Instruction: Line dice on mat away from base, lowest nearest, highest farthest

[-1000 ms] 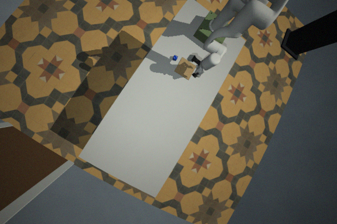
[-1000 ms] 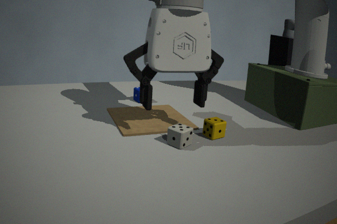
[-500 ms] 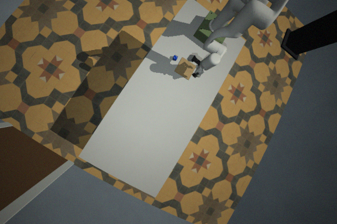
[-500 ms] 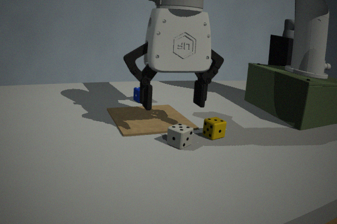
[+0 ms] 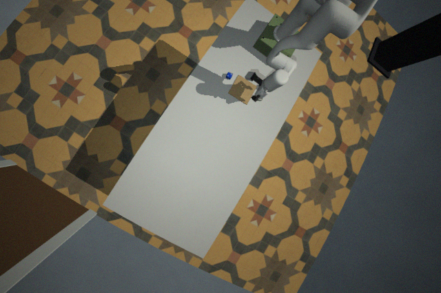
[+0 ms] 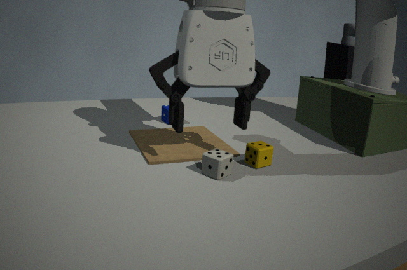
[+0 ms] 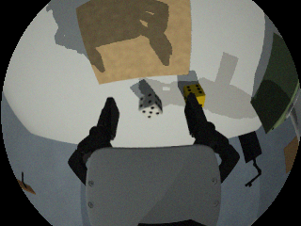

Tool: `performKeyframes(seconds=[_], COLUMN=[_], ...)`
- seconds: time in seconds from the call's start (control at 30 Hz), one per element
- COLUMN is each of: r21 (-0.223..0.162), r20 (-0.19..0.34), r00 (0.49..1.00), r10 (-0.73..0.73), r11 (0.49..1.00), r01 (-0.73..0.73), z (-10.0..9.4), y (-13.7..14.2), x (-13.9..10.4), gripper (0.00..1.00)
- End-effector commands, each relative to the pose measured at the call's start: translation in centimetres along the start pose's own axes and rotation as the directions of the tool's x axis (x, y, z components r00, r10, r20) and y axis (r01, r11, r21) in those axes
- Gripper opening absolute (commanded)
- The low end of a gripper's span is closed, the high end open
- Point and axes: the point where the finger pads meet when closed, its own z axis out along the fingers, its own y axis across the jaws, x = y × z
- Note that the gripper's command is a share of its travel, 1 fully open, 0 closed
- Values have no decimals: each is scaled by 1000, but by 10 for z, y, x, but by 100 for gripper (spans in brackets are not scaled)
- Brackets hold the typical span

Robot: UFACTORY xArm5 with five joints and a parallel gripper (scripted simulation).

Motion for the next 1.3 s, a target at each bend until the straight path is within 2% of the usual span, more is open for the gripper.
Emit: performKeyframes(seconds=[0.0,0.13,0.27,0.33,0.47,0.57,0.67,1.03,1.13,1.2,1.23,1.27], r21=[3,3,3,3,3,3,3,3,4,5,5,6], r20=[1,0,0,0,0,0,0,0,2,4,4,5], r00=[1000,1000,1000,1000,1000,1000,1000,1000,1000,998,998,996], r10=[0,0,0,0,0,0,0,-1,-23,-62,-62,-86], r11=[1000,1000,1000,1000,1000,1000,1000,1000,1000,998,998,996], r01=[0,0,0,0,0,0,0,1,23,62,62,86], z=[-4,-21,-49,-49,-79,-93,-99,-100,-100,-100,-100,-100], y=[-1,-1,-1,-1,-1,-1,-1,-1,-5,-9,-9,-11], x=[-1,-2,-2,-2,-2,-2,-3,-2,17,50,50,72], gripper=[100,100,100,100,100,100,100,100,100,100,100,100])
